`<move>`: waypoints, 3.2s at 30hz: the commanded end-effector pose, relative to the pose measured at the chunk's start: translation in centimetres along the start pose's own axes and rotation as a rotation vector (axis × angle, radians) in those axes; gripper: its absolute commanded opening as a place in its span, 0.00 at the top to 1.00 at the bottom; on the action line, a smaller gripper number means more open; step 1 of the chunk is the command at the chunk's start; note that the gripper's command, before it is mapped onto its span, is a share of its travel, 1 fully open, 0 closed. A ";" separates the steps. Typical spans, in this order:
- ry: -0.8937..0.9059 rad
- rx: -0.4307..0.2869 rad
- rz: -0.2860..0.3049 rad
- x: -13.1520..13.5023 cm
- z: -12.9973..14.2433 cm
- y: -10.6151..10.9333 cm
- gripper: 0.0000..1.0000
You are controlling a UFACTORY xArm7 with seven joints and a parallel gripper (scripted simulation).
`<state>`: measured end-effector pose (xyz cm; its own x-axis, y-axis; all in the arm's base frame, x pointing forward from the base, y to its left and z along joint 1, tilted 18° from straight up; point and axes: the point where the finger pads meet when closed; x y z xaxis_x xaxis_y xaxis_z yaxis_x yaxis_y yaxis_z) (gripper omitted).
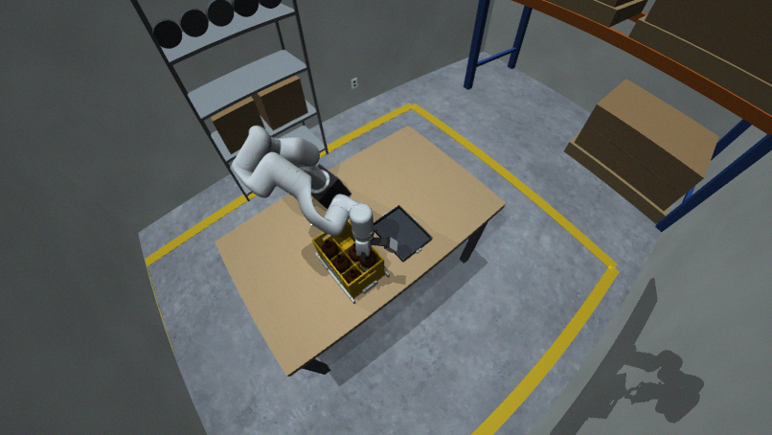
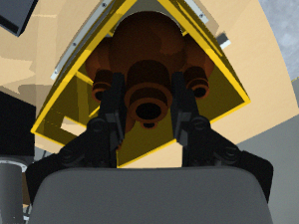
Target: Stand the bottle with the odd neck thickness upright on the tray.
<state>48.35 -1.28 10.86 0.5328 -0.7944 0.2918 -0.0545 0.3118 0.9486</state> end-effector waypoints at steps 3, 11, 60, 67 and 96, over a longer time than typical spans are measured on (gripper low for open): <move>0.001 0.004 0.002 0.0 -0.1 0.2 1.00; 0.001 0.004 0.002 0.0 -0.1 0.3 1.00; 0.001 0.004 0.002 0.0 -0.1 4.1 1.00; 0.001 0.004 0.002 0.0 -0.1 4.2 1.00; 0.001 0.004 0.002 0.0 -0.1 4.6 1.00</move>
<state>48.10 0.03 14.87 0.5328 -0.7944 0.2917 -0.0544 0.3118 0.9486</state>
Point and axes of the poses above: the point where the finger pads meet when closed, its own y axis back along the fingers, its own x axis across the jaws, z = x × y, and after that the axes turned 15 degrees about -y, right-handed
